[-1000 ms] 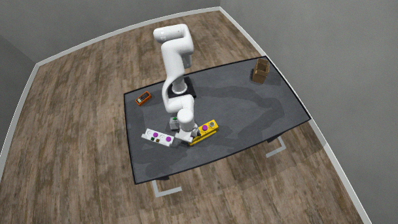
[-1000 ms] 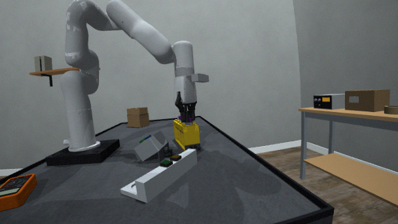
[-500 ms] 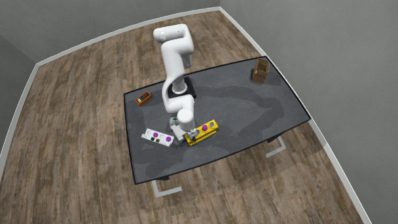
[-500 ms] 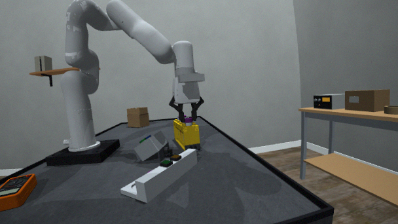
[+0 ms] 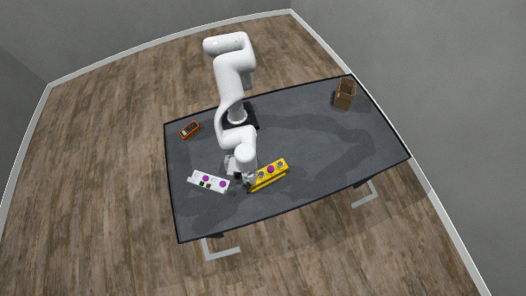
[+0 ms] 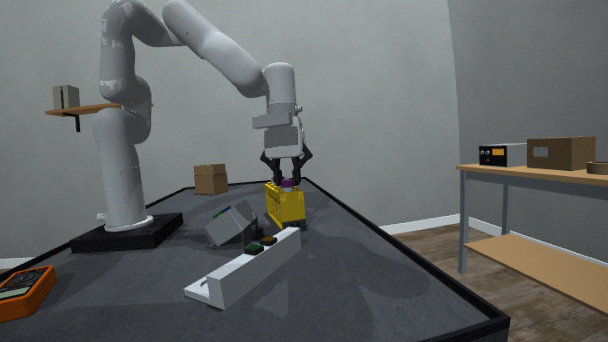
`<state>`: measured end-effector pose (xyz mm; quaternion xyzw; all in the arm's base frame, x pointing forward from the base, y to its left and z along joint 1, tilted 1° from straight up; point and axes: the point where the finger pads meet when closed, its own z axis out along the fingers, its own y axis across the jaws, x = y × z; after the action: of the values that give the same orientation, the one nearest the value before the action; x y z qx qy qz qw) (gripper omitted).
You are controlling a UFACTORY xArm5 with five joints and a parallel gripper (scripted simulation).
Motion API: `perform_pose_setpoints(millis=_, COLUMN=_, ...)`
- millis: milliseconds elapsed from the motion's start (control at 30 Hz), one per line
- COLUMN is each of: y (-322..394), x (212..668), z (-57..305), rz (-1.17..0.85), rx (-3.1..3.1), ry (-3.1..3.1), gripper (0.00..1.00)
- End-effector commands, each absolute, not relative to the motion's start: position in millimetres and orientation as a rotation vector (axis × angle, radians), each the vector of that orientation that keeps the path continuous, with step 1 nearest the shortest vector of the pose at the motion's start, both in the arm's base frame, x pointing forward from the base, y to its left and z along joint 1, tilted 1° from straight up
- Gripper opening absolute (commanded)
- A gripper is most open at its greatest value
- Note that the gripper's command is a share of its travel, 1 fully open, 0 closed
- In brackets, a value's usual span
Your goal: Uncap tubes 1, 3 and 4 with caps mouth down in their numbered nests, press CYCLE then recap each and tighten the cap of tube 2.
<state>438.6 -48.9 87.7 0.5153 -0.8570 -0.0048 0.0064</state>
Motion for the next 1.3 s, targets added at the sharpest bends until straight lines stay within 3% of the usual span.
perform_pose_setpoints(millis=0, y=-48.9, x=439.7, z=89.0, rz=-0.015, rx=1.403, ry=-2.802, gripper=0.46)
perform_pose_setpoints(millis=133, y=-48.9, x=439.8, z=89.0, rz=-0.015, rx=1.403, ry=-2.802, gripper=0.46)
perform_pose_setpoints(millis=167, y=-48.9, x=439.8, z=89.0, rz=-0.015, rx=1.403, ry=-2.802, gripper=0.0)
perform_pose_setpoints(millis=633, y=-48.9, x=439.8, z=89.0, rz=-0.015, rx=1.403, ry=-2.802, gripper=0.0)
perform_pose_setpoints(millis=1267, y=-48.9, x=439.8, z=89.5, rz=-0.019, rx=2.437, ry=-1.977, gripper=0.0)
